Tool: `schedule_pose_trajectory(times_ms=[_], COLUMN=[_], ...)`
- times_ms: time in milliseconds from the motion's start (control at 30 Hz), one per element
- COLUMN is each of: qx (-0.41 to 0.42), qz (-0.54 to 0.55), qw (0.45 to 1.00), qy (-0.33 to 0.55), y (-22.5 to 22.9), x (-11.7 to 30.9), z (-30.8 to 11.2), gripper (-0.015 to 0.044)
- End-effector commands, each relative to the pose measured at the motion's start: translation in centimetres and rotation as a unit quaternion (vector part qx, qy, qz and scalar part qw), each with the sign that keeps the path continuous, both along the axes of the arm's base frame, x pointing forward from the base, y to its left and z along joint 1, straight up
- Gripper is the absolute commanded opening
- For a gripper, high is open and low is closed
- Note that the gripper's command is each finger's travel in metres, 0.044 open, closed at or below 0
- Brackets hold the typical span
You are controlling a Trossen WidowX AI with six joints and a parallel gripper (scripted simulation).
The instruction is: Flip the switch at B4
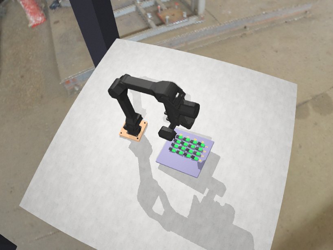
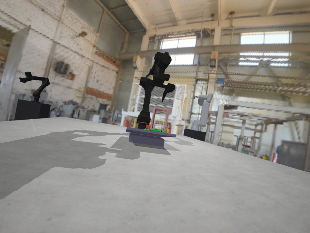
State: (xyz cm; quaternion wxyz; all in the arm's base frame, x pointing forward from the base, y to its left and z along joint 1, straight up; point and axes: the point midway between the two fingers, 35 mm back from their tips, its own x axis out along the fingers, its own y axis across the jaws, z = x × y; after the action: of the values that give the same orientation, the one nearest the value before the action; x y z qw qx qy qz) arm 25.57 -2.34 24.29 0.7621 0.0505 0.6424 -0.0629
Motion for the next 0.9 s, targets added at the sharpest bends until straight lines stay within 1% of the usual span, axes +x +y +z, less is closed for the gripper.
schedule_pose_trajectory(times_ms=[0, 67, 233, 300, 467, 600, 800, 867], qx=[0.000, 0.001, 0.001, 0.001, 0.001, -0.001, -0.001, -0.001], qz=[0.001, 0.005, 0.023, 0.026, 0.026, 0.026, 0.026, 0.026], qw=[1.000, 1.000, 1.000, 1.000, 1.000, 0.999, 0.999, 0.999], qy=[0.000, -0.002, -0.009, -0.010, -0.011, -0.023, -0.023, -0.023], y=[-0.1, -0.7, -3.1, -3.5, -3.5, -3.5, -3.5, -3.6], x=[0.1, 1.0, 3.2, 3.4, 3.4, 3.9, 4.0, 4.1], z=[-0.2, -1.8, -8.3, -9.2, -9.4, -12.4, -12.7, -13.5], gripper=[0.0374, 0.0321, 0.0190, 0.0137, 0.0006, 0.0000, 0.0000, 0.0000])
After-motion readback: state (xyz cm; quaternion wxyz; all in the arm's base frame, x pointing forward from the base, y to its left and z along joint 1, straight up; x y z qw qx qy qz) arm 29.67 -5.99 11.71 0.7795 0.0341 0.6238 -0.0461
